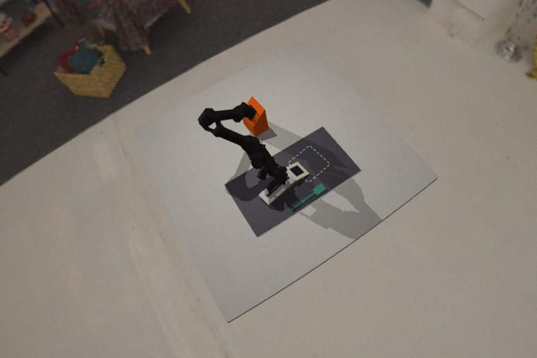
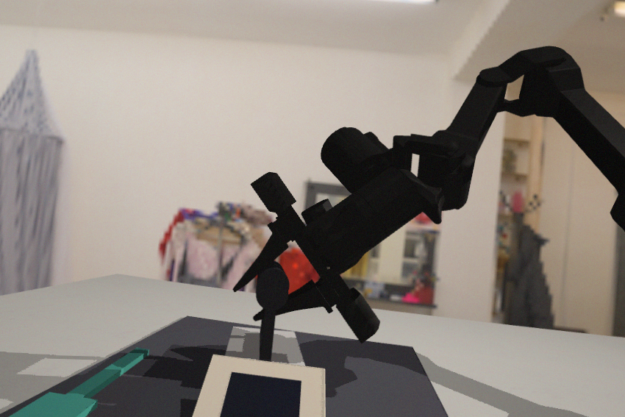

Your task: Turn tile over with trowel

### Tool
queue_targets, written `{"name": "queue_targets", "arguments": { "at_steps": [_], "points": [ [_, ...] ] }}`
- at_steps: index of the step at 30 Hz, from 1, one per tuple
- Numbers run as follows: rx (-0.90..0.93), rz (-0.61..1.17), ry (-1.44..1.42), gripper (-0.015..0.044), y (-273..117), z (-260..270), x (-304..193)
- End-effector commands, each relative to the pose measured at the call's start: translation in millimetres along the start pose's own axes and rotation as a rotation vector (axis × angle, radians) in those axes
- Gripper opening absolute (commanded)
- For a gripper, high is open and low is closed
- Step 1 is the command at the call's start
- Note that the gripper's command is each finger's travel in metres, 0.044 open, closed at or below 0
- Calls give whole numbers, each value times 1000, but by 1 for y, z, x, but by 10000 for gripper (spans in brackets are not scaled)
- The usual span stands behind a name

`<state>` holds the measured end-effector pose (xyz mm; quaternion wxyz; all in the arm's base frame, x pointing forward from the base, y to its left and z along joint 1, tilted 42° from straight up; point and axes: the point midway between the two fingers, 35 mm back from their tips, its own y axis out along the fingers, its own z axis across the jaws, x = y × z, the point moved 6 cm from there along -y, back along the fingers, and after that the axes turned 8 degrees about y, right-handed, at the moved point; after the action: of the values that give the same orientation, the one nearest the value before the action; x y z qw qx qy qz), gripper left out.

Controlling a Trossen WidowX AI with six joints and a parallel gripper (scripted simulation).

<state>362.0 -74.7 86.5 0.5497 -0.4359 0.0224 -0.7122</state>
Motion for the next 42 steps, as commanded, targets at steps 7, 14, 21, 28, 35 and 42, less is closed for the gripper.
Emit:
{"name": "queue_targets", "arguments": {
  "at_steps": [7,14,21,28,35,42],
  "points": [
    [26,0,7,0,-13,17,-16],
    [25,1,8,0,-17,20,-29],
    [25,1,8,0,-20,21,-44],
    [25,2,9,0,-20,19,-58],
    [25,3,9,0,-18,15,-72],
    [25,3,9,0,-17,14,-75]
  ]
}}
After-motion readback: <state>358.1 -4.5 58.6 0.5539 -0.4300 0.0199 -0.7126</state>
